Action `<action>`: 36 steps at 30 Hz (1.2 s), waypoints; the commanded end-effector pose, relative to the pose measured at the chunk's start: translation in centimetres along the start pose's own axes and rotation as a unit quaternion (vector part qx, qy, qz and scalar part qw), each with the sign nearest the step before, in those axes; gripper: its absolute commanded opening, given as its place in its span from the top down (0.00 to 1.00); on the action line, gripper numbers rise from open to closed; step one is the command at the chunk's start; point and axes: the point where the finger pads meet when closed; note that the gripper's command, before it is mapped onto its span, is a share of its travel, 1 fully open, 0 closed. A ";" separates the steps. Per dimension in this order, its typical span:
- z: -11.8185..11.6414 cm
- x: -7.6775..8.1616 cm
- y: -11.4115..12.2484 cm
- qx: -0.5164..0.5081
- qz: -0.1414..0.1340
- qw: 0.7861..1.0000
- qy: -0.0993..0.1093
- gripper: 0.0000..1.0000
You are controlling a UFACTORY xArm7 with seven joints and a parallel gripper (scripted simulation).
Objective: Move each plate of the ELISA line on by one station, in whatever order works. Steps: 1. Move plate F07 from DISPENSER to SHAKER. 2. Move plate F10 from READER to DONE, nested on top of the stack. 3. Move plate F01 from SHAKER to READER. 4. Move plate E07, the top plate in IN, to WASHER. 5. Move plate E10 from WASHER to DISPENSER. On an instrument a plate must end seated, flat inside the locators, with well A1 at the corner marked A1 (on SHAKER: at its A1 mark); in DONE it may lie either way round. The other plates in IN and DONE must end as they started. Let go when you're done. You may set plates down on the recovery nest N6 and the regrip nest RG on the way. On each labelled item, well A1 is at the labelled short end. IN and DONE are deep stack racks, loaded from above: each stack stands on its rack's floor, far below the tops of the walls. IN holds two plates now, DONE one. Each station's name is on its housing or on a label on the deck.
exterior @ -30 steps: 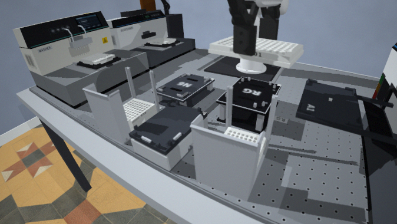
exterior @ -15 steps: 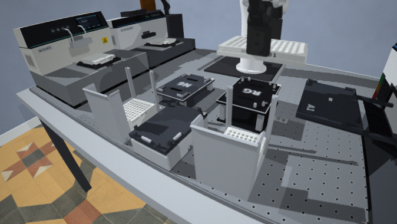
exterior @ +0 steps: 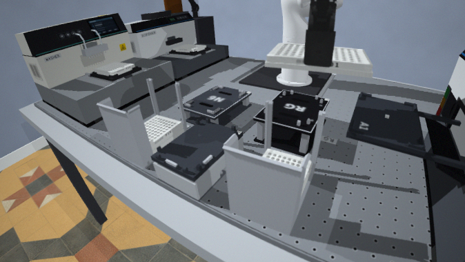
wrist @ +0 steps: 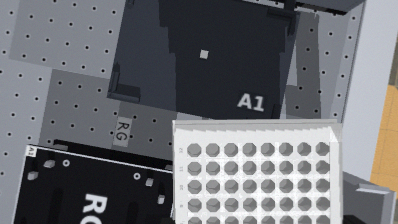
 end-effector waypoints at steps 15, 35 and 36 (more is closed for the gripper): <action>-0.3 0.2 -2.3 0.098 0.001 0.995 0.002 1.00; -0.8 0.2 -4.6 0.202 0.000 0.979 0.002 1.00; -0.8 0.2 -4.6 0.207 0.000 0.978 0.002 1.00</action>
Point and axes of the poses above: the point where the finger pads meet when closed, its own x axis back along the fingers, its own z axis across the jaws, y = z × x, and after that the axes turned 1 degree about x, right-handed
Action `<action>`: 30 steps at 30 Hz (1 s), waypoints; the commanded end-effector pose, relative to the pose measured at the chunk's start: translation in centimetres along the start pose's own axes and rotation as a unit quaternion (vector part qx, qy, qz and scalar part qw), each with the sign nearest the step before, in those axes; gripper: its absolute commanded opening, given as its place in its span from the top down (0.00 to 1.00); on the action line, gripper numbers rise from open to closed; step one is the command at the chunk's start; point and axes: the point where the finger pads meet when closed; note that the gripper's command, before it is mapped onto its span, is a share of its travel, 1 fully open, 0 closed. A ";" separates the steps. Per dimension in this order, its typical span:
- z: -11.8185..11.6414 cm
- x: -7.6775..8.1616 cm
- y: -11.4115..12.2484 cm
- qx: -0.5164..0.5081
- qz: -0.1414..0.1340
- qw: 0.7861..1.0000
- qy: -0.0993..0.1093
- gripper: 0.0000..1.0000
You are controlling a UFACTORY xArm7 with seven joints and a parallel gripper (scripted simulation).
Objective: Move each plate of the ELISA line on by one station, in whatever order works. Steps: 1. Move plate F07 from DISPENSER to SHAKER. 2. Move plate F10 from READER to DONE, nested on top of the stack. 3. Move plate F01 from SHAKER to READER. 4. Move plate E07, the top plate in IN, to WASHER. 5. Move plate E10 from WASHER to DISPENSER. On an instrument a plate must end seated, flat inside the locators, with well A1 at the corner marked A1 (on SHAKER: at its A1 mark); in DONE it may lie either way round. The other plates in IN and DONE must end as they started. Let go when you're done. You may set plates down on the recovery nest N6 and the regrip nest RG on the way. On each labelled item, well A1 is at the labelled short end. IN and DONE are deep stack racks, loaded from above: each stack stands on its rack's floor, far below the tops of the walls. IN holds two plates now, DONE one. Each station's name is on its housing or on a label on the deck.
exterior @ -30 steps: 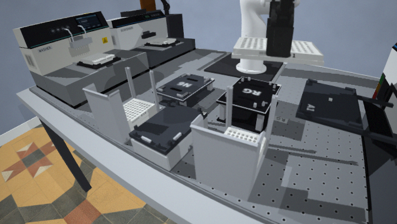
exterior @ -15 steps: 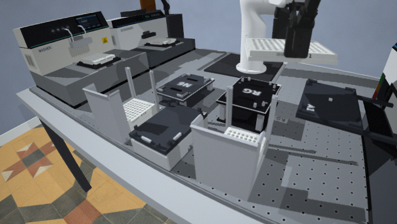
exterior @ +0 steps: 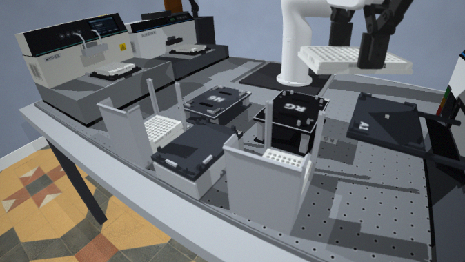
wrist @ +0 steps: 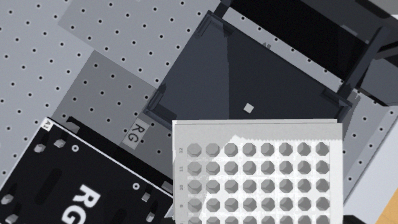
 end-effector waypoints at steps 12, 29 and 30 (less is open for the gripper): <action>0.2 0.2 -0.2 0.079 0.000 0.997 0.002 1.00; 0.6 0.2 -2.4 0.166 -0.001 0.986 0.002 1.00; 0.6 0.2 -2.4 0.172 -0.001 0.985 0.002 1.00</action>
Point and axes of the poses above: the point where the finger pads meet when closed, its own x axis back along the fingers, its own z axis across the jaws, y = z × x, and after that the axes turned 1 degree about x, right-handed
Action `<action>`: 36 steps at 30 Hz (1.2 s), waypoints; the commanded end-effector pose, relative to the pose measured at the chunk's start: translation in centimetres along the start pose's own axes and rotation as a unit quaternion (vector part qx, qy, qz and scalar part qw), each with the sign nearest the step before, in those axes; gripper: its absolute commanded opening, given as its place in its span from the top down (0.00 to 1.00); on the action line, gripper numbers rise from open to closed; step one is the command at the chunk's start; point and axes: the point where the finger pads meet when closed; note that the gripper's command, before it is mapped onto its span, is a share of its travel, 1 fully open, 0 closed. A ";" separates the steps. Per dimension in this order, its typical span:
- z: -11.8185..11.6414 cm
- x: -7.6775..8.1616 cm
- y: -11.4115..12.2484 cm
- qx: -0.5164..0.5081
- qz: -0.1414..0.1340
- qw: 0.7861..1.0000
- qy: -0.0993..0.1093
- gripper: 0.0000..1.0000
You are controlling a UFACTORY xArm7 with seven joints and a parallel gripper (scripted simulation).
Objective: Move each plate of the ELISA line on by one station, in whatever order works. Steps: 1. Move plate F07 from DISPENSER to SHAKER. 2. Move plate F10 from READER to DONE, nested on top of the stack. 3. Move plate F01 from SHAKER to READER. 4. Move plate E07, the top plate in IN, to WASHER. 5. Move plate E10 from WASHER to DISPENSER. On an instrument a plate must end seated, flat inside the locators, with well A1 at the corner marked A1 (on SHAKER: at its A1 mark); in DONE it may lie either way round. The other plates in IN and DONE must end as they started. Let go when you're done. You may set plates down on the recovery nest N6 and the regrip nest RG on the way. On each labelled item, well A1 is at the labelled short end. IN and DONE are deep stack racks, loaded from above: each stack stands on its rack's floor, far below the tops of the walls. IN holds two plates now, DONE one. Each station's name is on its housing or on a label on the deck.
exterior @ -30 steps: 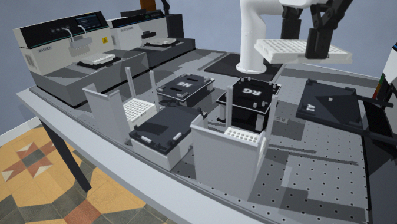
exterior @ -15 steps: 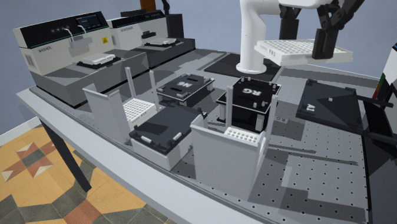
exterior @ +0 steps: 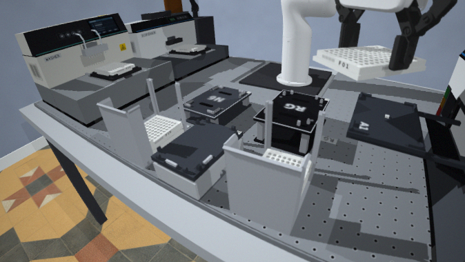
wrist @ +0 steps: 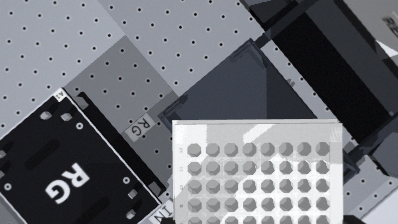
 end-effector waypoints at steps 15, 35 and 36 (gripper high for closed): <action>1.2 0.2 -2.1 0.097 -0.001 0.995 0.002 1.00; 2.2 0.2 -3.8 0.201 -0.001 0.980 0.002 1.00; 2.3 0.2 -4.1 0.207 -0.001 0.978 0.002 1.00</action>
Point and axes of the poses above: the point where the finger pads meet when closed, its own x axis back along the fingers, its own z axis across the jaws, y = z × x, and after that the axes turned 1 degree about x, right-handed
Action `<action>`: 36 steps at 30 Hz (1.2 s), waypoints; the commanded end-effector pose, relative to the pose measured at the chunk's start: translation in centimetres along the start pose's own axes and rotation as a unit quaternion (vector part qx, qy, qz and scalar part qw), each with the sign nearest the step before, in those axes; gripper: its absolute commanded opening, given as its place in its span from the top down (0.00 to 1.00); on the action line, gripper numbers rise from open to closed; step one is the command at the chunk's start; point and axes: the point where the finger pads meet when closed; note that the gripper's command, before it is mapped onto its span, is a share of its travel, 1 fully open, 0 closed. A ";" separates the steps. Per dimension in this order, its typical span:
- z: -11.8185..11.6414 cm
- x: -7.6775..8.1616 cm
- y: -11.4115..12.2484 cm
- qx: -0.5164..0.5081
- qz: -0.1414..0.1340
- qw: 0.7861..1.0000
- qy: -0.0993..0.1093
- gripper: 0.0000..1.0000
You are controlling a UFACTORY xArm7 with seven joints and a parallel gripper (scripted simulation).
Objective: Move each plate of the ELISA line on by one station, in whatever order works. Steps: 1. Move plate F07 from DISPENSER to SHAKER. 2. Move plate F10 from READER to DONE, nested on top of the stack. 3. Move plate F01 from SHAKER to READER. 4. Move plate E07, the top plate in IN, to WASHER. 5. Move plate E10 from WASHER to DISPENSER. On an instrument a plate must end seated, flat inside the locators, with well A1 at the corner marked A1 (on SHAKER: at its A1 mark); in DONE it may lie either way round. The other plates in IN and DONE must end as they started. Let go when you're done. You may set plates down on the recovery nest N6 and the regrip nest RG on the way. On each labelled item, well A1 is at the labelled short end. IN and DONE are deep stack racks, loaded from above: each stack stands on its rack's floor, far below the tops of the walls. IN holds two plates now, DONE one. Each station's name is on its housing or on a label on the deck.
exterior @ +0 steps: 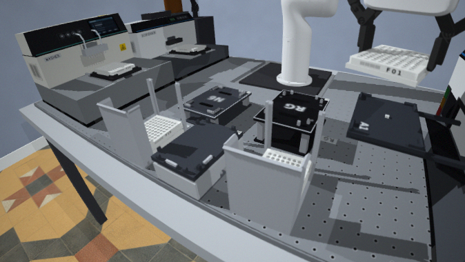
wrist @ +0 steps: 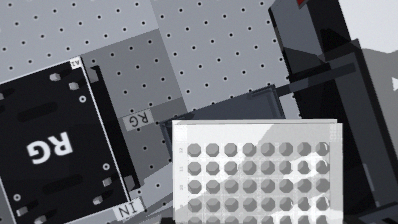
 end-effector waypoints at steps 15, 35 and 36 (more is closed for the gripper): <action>1.0 0.2 -0.7 0.097 -0.001 0.995 0.001 1.00; 1.0 0.2 -0.7 0.156 -0.002 0.988 0.001 1.00; 1.0 0.2 -0.7 0.156 -0.002 0.988 0.001 1.00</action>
Point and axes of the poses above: the point where the finger pads meet when closed, its own x axis back along the fingers, its own z axis across the jaws, y = z × x, and after that the axes turned 1 degree about x, right-handed
